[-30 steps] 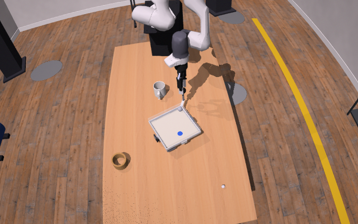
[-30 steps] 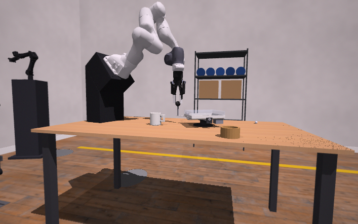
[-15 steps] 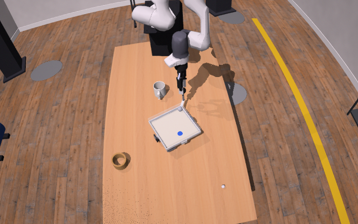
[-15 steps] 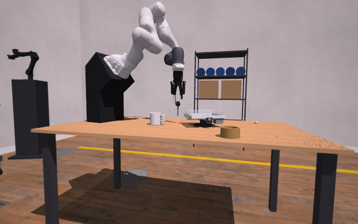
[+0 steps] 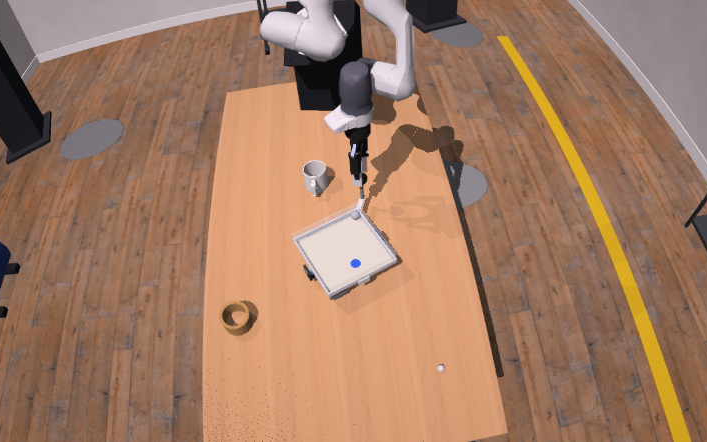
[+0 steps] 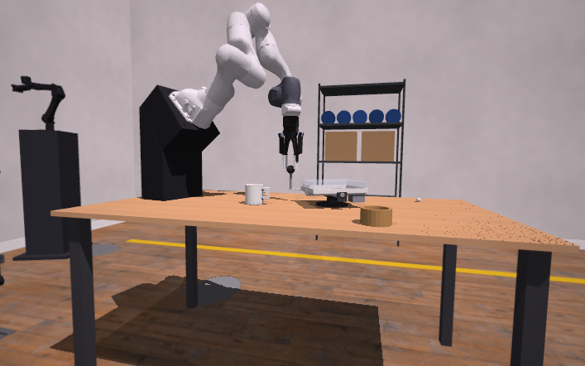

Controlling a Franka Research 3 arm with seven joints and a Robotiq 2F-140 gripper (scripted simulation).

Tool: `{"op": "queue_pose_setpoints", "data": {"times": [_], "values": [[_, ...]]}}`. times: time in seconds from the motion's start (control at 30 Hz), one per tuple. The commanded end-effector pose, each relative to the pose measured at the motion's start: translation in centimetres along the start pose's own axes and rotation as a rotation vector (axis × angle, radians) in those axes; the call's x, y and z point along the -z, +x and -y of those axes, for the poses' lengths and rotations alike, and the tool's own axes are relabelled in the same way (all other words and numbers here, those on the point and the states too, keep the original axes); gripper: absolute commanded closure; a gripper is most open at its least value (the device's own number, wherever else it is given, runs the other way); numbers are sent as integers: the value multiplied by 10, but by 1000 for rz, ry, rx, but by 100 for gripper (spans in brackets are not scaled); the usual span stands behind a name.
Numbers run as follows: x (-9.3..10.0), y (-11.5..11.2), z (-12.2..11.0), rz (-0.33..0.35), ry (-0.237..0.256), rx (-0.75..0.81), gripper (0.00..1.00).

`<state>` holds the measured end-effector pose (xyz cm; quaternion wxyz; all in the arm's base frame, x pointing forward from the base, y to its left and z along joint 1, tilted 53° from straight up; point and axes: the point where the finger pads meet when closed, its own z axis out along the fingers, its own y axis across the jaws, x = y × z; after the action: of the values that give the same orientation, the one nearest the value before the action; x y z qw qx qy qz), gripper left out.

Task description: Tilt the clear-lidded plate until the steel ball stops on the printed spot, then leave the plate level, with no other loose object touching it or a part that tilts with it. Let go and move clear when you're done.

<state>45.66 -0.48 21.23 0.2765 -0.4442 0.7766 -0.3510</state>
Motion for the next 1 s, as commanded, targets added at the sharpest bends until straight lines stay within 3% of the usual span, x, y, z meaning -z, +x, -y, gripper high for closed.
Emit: {"op": "queue_pose_setpoints", "data": {"times": [0.0,0.97], "values": [[0,0,-1,1,-2,3,64],[-5,-1,-1,1,-2,3,64]]}}
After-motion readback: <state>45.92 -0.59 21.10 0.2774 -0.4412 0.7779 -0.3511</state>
